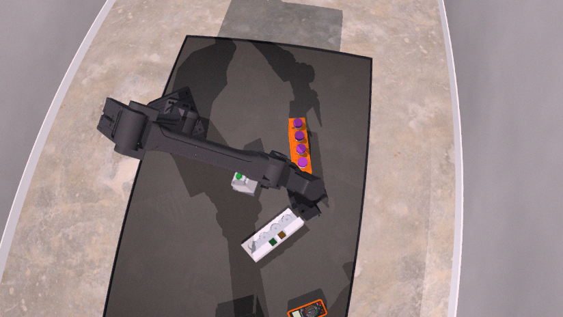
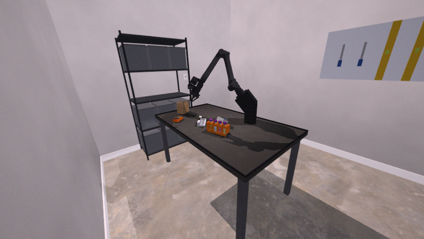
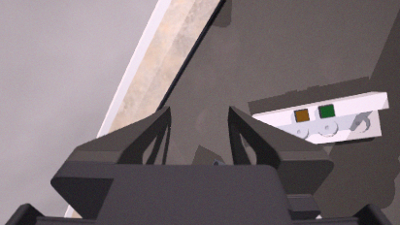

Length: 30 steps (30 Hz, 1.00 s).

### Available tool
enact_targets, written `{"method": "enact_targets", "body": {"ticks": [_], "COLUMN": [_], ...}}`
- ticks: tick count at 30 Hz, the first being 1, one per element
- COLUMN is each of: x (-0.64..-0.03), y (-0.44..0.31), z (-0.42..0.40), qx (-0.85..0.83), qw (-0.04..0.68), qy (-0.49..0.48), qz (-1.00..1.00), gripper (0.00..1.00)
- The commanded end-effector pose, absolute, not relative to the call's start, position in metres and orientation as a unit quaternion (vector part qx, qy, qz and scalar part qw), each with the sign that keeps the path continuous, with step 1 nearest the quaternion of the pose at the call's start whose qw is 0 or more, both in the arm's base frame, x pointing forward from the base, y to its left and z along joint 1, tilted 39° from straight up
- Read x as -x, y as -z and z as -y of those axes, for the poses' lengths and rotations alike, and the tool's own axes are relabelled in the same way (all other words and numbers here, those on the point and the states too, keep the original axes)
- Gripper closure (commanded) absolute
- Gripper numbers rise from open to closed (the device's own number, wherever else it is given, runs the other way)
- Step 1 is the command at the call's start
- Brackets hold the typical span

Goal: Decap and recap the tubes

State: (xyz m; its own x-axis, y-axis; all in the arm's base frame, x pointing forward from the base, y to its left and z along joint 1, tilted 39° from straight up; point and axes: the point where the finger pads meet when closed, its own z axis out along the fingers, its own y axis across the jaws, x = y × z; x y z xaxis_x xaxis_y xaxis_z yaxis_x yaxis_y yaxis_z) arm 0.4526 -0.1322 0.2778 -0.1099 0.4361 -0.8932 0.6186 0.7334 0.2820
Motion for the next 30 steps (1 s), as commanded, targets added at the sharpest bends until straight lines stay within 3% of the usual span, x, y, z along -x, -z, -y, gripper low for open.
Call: {"method": "enact_targets", "body": {"ticks": [1,9,11,17,30], "x": [-0.457,-0.457,-0.453,-0.465,-0.446], "y": [-0.293,-0.293,-0.256,-0.262,-0.187], "z": [0.132,0.132,0.123,0.121,0.113], "qx": [-0.355,-0.355,-0.333,-0.295,-0.211], "qw": [0.576,0.576,0.543,0.522,0.423], "qy": [0.077,0.077,0.095,0.127,0.189], "qz": [-0.732,-0.732,-0.765,-0.79,-0.861], "gripper": [0.51,0.51,0.51,0.51,0.51]}}
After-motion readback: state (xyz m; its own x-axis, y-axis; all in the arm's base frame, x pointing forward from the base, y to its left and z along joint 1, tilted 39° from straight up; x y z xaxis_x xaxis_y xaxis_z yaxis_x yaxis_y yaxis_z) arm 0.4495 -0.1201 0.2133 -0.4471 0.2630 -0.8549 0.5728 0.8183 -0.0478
